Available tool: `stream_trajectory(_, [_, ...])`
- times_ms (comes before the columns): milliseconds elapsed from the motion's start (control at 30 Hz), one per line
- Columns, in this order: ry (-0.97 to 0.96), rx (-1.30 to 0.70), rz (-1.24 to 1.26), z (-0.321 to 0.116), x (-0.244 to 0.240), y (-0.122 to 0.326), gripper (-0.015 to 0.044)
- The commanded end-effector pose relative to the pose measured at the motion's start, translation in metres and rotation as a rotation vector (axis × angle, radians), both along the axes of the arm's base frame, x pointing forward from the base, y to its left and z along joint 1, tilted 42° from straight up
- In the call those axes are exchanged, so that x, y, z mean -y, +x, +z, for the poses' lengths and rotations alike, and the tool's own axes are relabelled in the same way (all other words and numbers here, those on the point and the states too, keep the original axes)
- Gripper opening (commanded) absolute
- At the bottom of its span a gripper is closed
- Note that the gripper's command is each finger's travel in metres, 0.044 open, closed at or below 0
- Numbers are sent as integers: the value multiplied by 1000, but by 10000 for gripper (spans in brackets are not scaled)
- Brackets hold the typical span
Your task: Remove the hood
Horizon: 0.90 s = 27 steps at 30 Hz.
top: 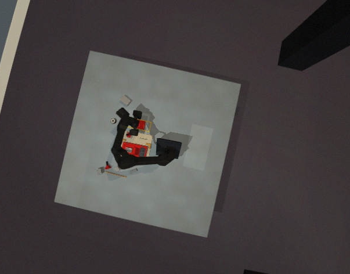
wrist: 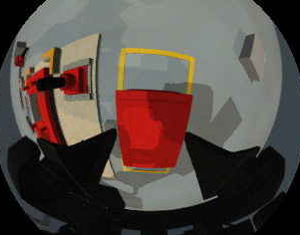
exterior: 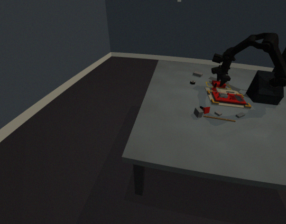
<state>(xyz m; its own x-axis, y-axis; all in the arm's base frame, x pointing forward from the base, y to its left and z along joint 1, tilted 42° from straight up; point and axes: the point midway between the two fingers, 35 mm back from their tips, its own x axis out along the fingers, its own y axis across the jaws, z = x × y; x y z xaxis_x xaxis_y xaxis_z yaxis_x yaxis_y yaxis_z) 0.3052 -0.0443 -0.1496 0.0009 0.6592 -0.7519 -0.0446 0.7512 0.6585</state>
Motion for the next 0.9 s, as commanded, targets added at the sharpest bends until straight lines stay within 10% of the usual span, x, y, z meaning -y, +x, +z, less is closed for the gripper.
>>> stream_trajectory(0, [-3, 2, 1, 10, 10, 2, 440])
stream_trajectory(867, [3, -1, 3, 52, 48, 1, 440])
